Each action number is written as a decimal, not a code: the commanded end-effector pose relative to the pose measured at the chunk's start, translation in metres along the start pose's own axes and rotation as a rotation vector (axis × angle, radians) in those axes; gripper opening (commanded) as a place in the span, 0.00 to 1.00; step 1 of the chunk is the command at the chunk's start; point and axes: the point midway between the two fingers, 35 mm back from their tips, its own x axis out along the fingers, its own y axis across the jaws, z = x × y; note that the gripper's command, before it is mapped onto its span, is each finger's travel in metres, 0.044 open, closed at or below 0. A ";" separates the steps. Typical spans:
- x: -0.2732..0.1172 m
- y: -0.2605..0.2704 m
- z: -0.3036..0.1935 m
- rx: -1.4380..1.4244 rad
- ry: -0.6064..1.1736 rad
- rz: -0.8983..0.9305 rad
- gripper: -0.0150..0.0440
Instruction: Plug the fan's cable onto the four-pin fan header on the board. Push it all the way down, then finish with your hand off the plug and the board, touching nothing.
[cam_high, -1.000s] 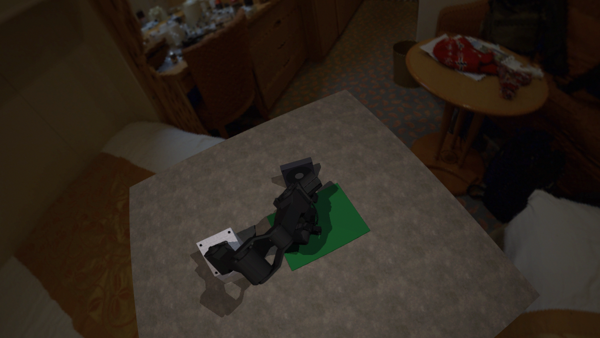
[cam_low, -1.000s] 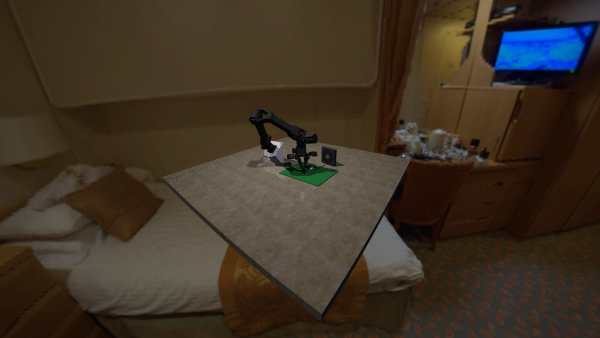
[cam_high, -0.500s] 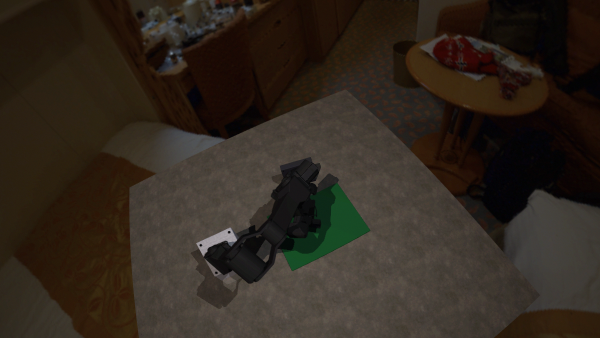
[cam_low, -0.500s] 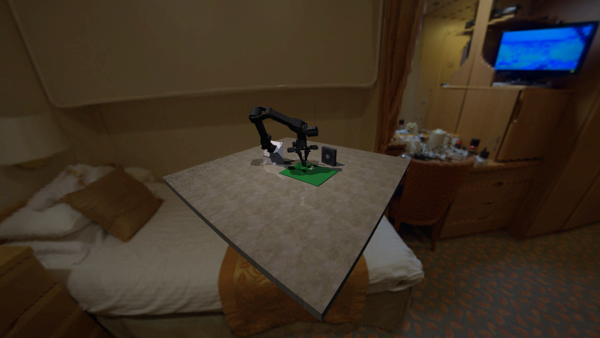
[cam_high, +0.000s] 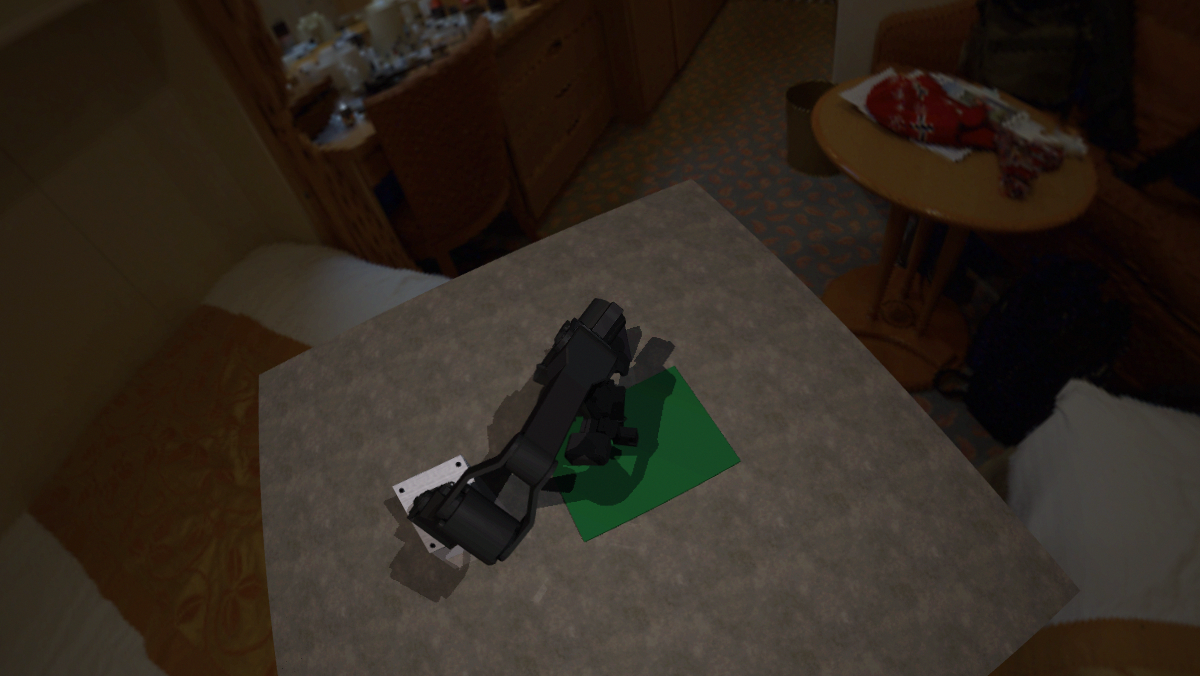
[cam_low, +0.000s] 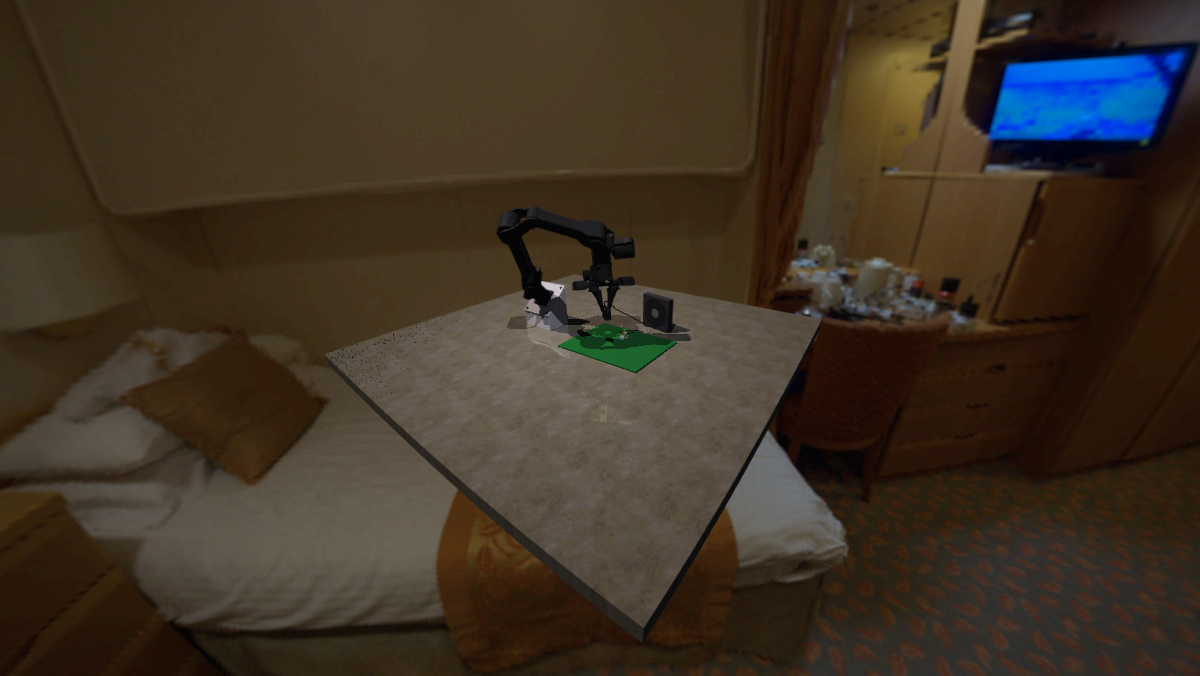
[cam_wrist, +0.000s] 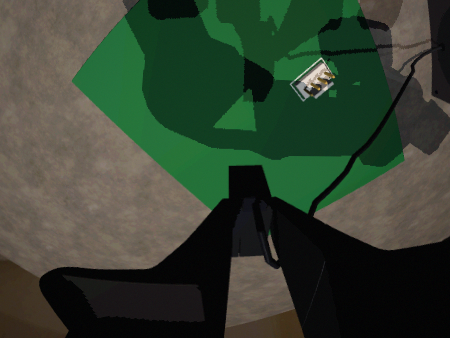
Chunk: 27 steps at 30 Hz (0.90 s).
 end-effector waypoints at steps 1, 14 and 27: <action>-0.005 0.001 -0.001 0.008 -0.001 -0.001 0.25; -0.004 0.001 -0.006 0.399 -0.061 0.013 0.25; -0.003 0.001 -0.011 0.842 -0.123 0.056 0.25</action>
